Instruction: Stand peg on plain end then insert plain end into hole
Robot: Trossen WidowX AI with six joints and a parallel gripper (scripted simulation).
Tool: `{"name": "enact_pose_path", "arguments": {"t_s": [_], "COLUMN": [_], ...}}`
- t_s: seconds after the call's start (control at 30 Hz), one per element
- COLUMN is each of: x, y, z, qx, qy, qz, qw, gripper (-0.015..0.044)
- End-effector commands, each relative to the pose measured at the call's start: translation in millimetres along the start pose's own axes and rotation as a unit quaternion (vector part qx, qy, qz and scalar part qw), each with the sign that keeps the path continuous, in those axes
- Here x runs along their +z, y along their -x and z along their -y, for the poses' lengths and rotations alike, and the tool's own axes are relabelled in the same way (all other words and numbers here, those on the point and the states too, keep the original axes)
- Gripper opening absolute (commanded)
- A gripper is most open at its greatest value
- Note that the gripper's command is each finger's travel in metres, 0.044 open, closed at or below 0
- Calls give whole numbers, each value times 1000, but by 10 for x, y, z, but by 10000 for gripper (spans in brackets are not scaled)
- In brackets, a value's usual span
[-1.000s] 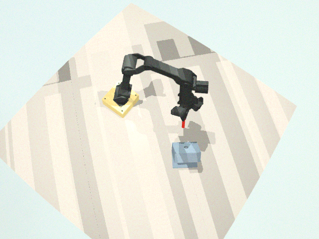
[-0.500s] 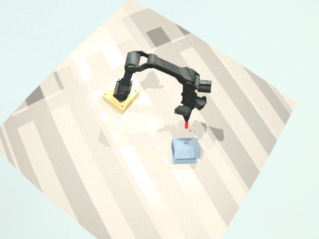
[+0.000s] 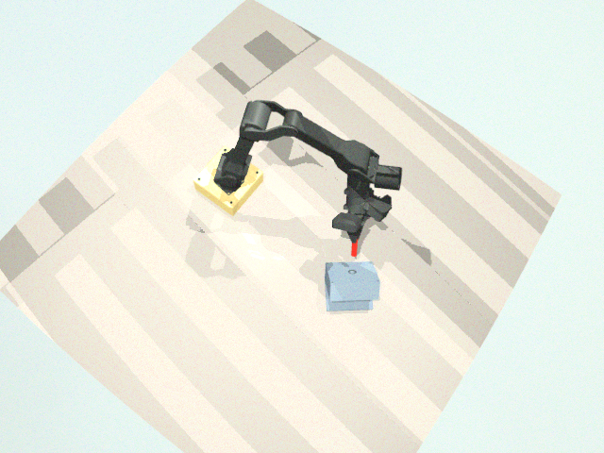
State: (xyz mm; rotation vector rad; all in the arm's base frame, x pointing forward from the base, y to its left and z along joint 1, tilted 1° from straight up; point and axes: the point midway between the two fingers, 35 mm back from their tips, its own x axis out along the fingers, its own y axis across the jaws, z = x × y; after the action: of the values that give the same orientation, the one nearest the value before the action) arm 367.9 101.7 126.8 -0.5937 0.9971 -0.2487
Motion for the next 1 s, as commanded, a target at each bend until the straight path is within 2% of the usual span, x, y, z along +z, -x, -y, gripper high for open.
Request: {"name": "enact_pose_path", "arguments": {"t_s": [0.0,0.97], "x": [-7,0], "y": [-92,-424], "z": [14,28], "qx": [-6,-12], "qy": [5,0], "qz": [0,1], "qw": [1000,1000], "gripper": [0,0]}}
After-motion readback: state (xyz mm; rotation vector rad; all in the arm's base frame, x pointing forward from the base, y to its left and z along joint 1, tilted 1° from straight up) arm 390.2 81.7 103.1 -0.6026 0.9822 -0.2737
